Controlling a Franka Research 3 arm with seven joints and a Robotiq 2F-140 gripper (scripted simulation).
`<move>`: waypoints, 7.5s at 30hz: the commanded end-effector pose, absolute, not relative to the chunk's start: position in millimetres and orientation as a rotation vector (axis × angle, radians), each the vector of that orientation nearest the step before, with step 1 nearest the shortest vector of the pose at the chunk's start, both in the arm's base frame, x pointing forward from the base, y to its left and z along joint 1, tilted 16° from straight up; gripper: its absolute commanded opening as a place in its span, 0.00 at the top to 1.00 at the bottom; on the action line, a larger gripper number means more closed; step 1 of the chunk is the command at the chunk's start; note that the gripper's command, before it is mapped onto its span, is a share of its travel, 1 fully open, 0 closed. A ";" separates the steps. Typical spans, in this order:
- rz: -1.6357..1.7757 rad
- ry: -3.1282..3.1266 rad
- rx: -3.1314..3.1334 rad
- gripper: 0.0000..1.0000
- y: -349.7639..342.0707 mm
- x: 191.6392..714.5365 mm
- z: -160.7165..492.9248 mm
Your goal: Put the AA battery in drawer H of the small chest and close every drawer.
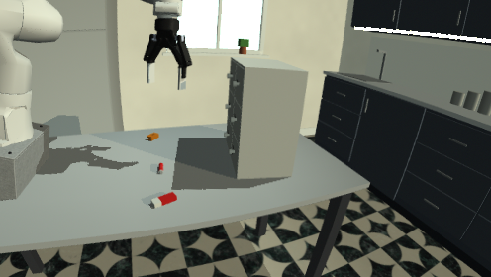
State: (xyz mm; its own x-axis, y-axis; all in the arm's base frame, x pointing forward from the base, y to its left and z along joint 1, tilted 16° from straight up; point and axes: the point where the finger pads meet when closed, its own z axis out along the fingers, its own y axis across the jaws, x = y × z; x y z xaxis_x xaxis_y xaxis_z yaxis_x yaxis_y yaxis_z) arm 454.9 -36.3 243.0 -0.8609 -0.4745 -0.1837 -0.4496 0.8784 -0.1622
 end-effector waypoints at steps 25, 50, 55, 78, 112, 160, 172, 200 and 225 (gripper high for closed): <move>-0.328 2.218 -1.970 0.00 -7.8 473.5 248.9; -0.392 1.568 -2.596 0.00 18.5 485.8 250.5; -0.402 1.404 -2.706 0.00 24.2 488.5 250.8; -0.415 1.103 -2.872 0.00 33.9 493.0 251.4; -0.423 0.769 -3.011 0.00 44.1 497.8 252.1; -0.425 0.610 -3.062 0.00 48.8 500.0 252.3; -0.425 0.591 -3.067 0.00 49.3 500.2 252.4; -0.382 0.623 -3.120 0.00 40.7 491.7 237.6; -0.338 0.671 -3.179 0.00 29.3 481.7 221.8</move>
State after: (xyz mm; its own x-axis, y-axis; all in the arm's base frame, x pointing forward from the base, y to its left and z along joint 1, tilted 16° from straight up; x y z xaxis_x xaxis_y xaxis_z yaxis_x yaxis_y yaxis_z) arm 487.6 34.2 229.7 0.9002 -0.3655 0.2370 -0.3879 -0.9201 0.0545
